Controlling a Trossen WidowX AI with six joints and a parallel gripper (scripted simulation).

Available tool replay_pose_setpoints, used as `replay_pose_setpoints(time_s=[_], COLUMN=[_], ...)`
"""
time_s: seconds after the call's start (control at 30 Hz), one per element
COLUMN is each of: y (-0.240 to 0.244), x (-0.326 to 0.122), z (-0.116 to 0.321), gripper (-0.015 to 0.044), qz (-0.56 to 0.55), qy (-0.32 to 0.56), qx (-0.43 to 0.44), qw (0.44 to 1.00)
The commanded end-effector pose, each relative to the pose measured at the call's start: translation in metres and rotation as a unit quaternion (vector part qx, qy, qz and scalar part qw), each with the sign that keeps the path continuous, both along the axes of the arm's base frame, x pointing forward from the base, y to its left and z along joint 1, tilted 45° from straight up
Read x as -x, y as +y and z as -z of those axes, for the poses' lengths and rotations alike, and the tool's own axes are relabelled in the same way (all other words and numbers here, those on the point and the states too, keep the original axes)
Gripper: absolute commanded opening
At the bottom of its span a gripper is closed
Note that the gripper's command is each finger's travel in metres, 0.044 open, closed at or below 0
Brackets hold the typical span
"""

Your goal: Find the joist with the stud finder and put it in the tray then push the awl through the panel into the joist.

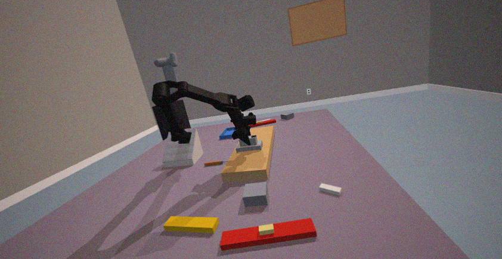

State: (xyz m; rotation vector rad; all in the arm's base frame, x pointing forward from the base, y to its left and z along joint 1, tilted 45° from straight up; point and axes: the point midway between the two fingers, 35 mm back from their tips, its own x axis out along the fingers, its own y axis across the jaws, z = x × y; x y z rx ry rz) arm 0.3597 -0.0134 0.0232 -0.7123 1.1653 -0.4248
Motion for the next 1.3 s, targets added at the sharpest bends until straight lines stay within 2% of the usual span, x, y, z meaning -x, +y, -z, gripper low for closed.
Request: replay_pose_setpoints(time_s=[0.0, 1.27], y=[-0.012, -0.08], x=[0.0, -0.005], z=[-0.012, -0.08], gripper=[0.0, 0.0], qz=[0.004, 0.004], qy=[-0.003, -0.004], qx=[0.004, 0.006], qw=[1.0, 1.0])
